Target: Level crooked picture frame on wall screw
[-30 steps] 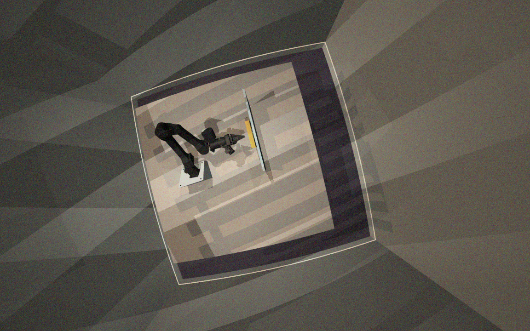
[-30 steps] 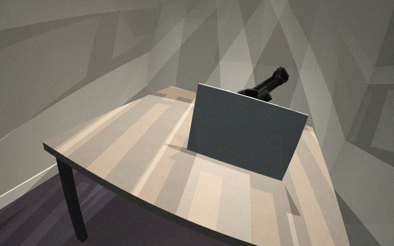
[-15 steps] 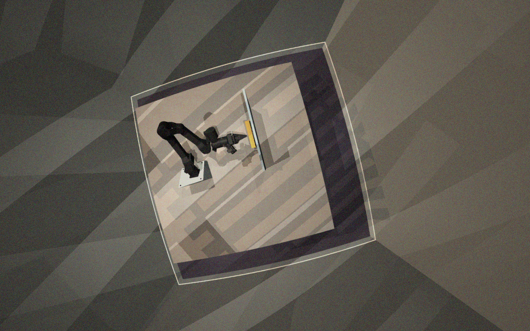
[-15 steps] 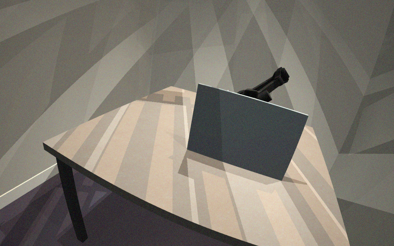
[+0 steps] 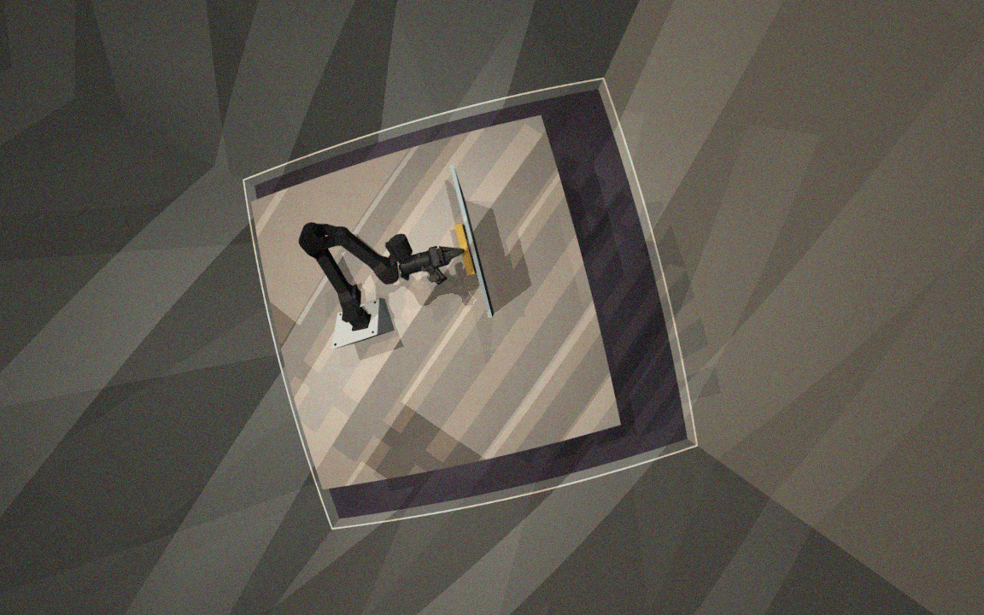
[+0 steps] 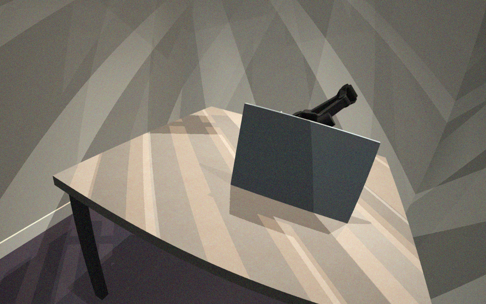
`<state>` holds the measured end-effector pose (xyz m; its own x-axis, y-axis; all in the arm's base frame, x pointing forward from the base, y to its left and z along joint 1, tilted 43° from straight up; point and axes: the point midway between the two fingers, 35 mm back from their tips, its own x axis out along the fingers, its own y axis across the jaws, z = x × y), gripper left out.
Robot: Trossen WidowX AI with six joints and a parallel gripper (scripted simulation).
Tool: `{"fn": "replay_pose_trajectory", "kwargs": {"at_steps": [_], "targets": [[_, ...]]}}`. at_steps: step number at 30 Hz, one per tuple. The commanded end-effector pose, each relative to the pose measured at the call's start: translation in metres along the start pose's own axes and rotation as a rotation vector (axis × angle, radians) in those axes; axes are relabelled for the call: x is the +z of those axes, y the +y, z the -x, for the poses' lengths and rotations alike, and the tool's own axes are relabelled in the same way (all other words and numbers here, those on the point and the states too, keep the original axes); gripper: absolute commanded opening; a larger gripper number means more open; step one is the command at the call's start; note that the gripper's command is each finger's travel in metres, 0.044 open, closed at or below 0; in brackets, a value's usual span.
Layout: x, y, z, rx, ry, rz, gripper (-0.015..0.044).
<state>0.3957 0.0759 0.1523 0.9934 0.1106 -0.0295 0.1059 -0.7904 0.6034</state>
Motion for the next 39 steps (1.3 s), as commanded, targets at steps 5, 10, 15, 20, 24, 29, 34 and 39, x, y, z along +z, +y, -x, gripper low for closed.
{"fn": "replay_pose_trajectory", "kwargs": {"at_steps": [5,10,15,20,24,29,34,39], "targets": [[-0.0012,-0.0001,-0.0039,-0.002,0.006,0.0,0.026],[-0.0012,-0.0001,-0.0039,-0.002,0.006,0.0,0.026],[-0.0012,-0.0001,-0.0039,-0.002,0.006,0.0,0.026],[-0.0012,-0.0001,-0.0039,-0.002,0.006,0.0,0.026],[-0.0012,-0.0001,-0.0039,-0.002,0.006,0.0,0.026],[-0.0012,-0.0001,-0.0039,-0.002,0.006,0.0,0.026],[-0.0018,-0.0004,-0.0041,-0.002,0.006,0.0,0.026],[-0.0018,-0.0004,-0.0041,-0.002,0.006,0.0,0.0181]]}}
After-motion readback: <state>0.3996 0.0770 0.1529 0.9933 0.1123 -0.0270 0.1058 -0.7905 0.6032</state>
